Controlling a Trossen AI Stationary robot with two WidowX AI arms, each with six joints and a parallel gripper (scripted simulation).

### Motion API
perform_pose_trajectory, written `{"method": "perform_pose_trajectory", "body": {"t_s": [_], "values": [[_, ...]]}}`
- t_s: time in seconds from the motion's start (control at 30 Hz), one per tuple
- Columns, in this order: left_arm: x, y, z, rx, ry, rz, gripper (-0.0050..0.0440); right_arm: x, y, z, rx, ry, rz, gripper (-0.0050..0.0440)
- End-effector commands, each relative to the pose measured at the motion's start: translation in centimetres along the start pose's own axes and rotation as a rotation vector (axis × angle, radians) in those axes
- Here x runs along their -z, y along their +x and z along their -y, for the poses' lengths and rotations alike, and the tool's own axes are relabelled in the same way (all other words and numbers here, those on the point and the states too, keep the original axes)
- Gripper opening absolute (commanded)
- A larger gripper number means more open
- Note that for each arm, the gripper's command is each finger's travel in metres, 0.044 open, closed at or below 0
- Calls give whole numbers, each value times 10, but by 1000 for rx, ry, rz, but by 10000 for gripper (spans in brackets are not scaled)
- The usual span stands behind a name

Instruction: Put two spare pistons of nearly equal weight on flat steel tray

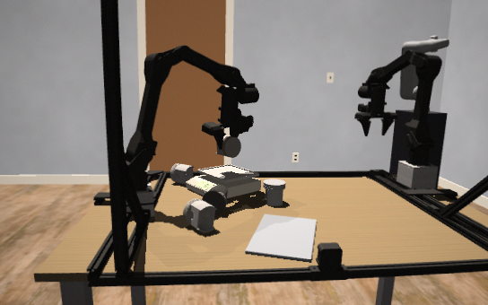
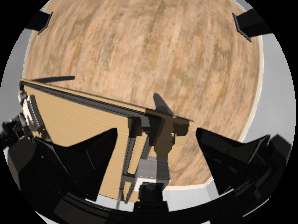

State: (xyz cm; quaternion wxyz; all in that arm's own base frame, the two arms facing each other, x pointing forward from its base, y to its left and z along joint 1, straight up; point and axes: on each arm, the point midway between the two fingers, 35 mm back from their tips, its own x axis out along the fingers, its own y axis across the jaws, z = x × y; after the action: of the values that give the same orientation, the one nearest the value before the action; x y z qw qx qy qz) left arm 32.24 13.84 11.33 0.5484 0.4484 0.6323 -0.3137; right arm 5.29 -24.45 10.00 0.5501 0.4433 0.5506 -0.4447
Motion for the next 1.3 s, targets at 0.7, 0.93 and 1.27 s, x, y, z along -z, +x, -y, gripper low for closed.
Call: {"method": "perform_pose_trajectory", "body": {"t_s": [0.7, 0.93, 1.27], "values": [[7, -20, 47, 6, -298, 20, 158, 0, 0, 0, -2, -1, -1, 440], [8, -21, 58, 38, -482, 31, 158, 0, 0, 0, -2, -1, -1, 440], [8, -21, 58, 74, -692, 43, 158, 0, 0, 0, -2, -1, -1, 440]]}}
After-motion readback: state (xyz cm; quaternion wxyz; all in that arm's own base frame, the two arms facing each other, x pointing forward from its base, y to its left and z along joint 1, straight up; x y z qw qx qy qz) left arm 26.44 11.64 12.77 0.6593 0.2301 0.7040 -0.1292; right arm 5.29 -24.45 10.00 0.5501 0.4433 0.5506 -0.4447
